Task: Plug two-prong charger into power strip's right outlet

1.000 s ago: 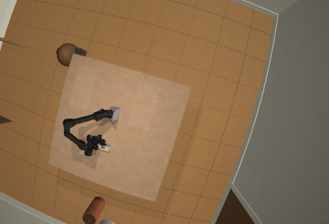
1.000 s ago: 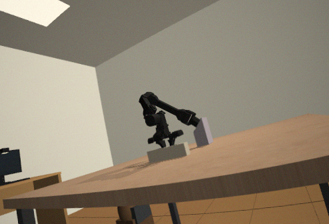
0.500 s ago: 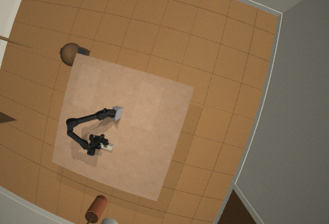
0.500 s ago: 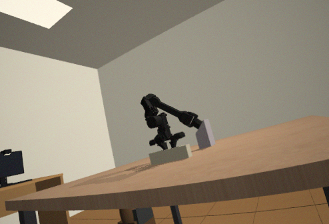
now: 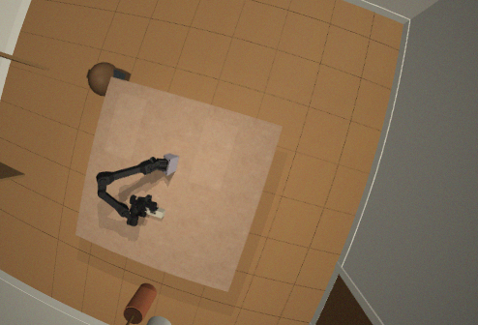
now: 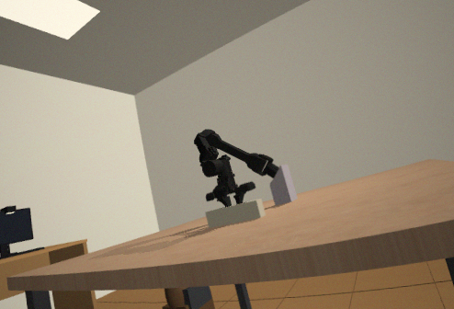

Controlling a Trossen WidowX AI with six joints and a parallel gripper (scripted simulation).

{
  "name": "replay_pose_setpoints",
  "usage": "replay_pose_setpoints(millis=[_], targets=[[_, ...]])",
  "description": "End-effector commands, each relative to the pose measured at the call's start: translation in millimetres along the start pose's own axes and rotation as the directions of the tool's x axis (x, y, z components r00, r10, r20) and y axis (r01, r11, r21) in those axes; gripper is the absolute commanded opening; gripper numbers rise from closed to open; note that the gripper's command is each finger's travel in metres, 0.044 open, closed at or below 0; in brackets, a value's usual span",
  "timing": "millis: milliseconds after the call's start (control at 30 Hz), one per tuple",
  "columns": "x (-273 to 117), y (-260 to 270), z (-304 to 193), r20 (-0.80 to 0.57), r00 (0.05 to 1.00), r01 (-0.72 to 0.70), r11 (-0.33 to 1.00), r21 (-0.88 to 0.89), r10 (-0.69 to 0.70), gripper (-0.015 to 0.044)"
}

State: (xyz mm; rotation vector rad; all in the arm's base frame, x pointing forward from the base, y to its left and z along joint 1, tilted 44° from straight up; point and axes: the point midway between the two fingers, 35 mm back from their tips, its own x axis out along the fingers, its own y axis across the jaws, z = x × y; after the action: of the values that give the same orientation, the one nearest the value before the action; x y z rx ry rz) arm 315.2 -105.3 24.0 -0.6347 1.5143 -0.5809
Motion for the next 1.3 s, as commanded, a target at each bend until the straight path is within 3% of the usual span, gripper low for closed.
replay_pose_setpoints(millis=[0,1267], targets=[[-1.1,0.3,1.8,0.002,1.0,-0.005,1.0,0.006,0.005,0.0],[-1.6,0.1,7.4,0.003,1.0,-0.005,1.0,0.006,0.005,0.0]])
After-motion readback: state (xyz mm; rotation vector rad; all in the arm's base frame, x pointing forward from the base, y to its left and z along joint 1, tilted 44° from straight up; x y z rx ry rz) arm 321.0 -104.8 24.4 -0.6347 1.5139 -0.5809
